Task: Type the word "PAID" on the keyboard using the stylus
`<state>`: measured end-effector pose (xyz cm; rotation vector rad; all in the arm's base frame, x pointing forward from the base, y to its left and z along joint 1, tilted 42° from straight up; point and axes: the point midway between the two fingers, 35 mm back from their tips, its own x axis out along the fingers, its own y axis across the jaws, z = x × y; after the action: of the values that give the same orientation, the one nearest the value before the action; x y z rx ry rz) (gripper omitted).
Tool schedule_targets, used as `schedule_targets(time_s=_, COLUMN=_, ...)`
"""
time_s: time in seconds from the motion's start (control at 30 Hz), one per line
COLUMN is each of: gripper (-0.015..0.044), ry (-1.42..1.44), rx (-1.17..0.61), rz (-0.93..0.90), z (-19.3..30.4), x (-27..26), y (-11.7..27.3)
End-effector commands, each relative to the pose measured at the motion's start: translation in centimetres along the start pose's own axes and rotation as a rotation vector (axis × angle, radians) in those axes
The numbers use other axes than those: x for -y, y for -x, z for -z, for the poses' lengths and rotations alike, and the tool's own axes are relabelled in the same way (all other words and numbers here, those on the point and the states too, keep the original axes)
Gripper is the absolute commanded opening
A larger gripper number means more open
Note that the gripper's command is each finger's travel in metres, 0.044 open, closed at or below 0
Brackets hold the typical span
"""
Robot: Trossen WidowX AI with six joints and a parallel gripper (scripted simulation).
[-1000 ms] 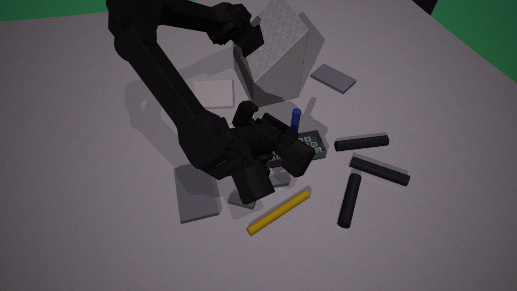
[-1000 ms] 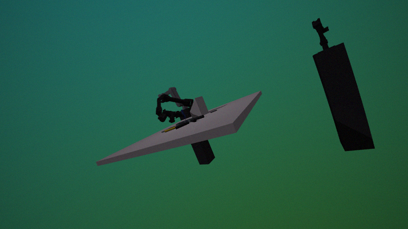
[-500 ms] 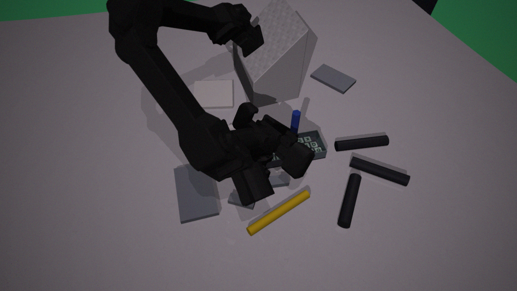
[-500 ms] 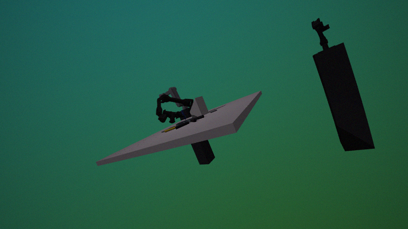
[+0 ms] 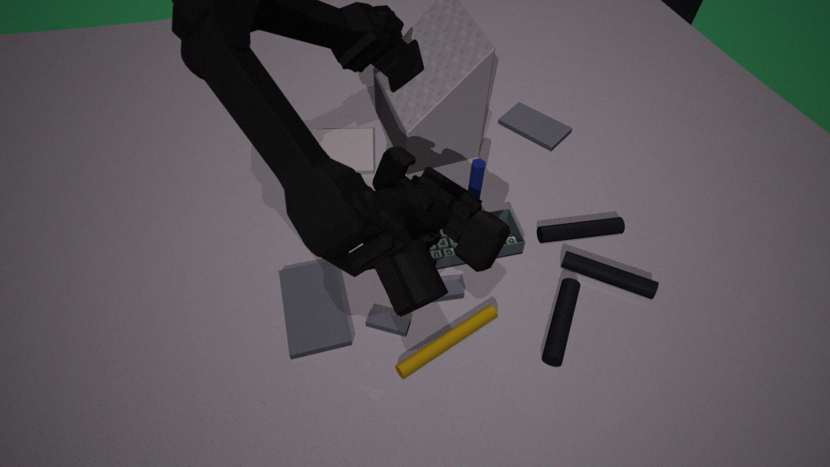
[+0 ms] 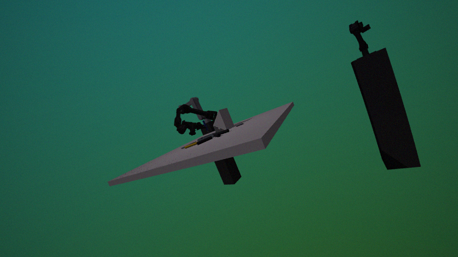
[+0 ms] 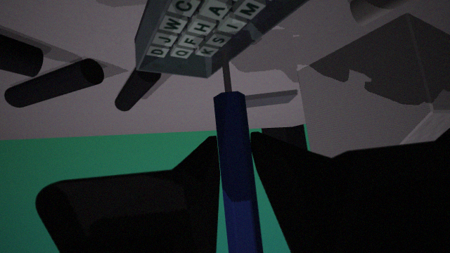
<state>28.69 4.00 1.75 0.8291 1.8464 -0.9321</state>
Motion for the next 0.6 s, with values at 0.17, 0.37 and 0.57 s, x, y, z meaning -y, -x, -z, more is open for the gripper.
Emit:
schedule_targets(time_s=0.17, gripper=0.0071, ry=0.009, rx=0.004, rz=-0.005, z=0.7, x=-0.1, y=0.4)
schedule_targets(time_s=0.37, gripper=0.0, ry=0.008, rx=0.004, rz=-0.006, z=0.9, x=0.1, y=0.2)
schedule_targets(time_s=0.57, gripper=0.0, ry=0.002, rx=0.002, rz=-0.01, z=1.7, x=0.9, y=-0.7)
